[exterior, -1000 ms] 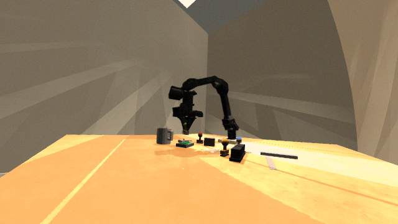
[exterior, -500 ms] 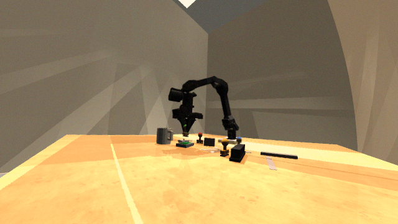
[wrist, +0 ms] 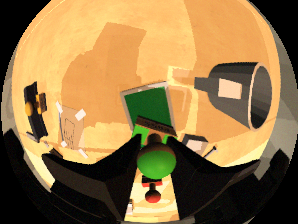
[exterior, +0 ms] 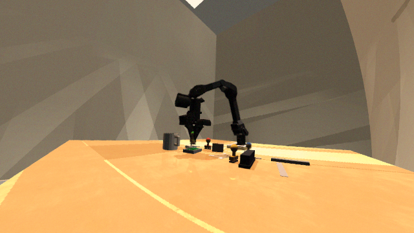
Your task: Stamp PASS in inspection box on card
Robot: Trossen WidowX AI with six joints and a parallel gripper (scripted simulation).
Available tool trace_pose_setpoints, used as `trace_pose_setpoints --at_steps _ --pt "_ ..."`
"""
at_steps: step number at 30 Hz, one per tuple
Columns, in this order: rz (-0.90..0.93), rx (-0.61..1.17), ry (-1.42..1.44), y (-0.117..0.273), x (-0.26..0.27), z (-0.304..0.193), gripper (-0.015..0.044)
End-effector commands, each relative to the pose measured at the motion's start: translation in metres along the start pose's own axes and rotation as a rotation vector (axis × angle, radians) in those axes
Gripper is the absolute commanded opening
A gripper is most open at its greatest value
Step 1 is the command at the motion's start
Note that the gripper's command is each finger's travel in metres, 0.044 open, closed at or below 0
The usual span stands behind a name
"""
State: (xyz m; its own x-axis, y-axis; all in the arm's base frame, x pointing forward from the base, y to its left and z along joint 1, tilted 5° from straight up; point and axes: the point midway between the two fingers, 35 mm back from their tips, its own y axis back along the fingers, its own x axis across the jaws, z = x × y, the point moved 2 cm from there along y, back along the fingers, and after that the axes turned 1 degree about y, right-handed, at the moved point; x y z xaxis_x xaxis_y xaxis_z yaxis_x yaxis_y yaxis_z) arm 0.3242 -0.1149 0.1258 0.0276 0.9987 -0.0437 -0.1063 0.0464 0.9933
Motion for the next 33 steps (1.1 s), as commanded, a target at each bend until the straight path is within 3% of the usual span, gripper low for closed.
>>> trace_pose_setpoints --at_steps 1,33 --pt "0.004 0.002 0.002 -0.004 0.0 0.0 0.0" --pt "0.003 0.002 0.0 -0.023 0.001 -0.002 0.0"
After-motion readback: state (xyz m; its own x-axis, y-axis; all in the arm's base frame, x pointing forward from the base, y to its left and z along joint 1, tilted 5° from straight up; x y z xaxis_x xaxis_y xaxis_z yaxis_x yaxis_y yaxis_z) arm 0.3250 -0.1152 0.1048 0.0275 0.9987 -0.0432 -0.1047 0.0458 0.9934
